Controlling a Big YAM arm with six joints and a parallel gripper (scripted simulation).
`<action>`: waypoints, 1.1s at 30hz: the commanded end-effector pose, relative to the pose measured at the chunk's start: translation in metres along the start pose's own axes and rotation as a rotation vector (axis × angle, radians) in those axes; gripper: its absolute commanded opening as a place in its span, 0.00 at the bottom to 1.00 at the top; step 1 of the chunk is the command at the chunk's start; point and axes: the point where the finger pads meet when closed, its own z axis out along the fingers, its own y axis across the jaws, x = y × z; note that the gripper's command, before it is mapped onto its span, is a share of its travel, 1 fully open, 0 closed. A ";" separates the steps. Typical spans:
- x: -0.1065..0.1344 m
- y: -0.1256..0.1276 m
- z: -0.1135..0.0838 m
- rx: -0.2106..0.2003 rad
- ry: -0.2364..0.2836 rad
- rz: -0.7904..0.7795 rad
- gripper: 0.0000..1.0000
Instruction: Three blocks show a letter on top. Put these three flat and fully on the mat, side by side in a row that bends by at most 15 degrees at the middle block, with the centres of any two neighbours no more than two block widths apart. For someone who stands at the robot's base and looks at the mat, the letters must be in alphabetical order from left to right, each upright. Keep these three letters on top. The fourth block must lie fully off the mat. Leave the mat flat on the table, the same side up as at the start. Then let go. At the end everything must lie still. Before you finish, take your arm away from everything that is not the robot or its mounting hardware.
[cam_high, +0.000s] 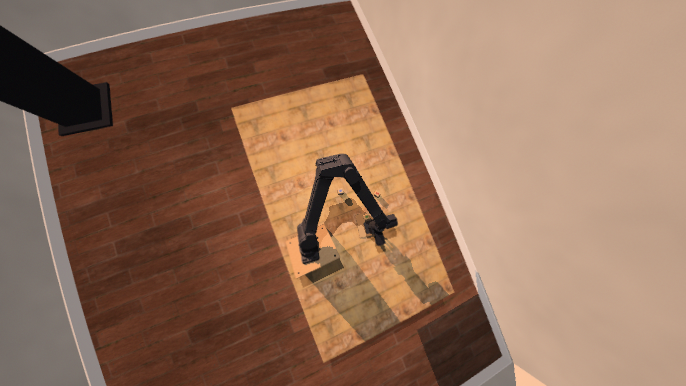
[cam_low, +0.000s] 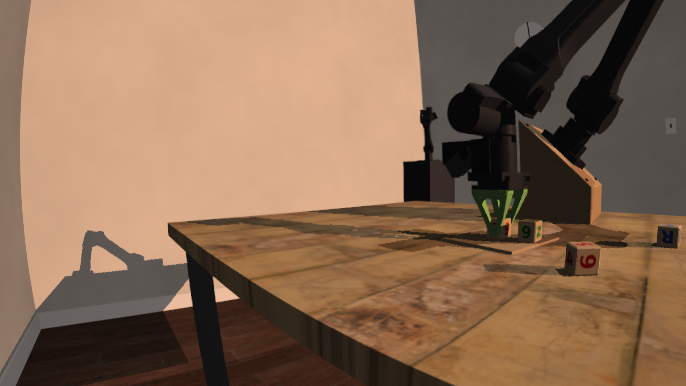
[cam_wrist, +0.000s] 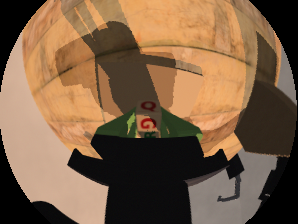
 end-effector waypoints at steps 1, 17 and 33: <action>0.000 -0.002 0.001 -0.002 0.000 0.007 0.26; 0.000 -0.002 0.001 -0.002 0.000 0.007 0.26; -0.001 0.006 -0.023 -0.027 0.000 0.000 0.26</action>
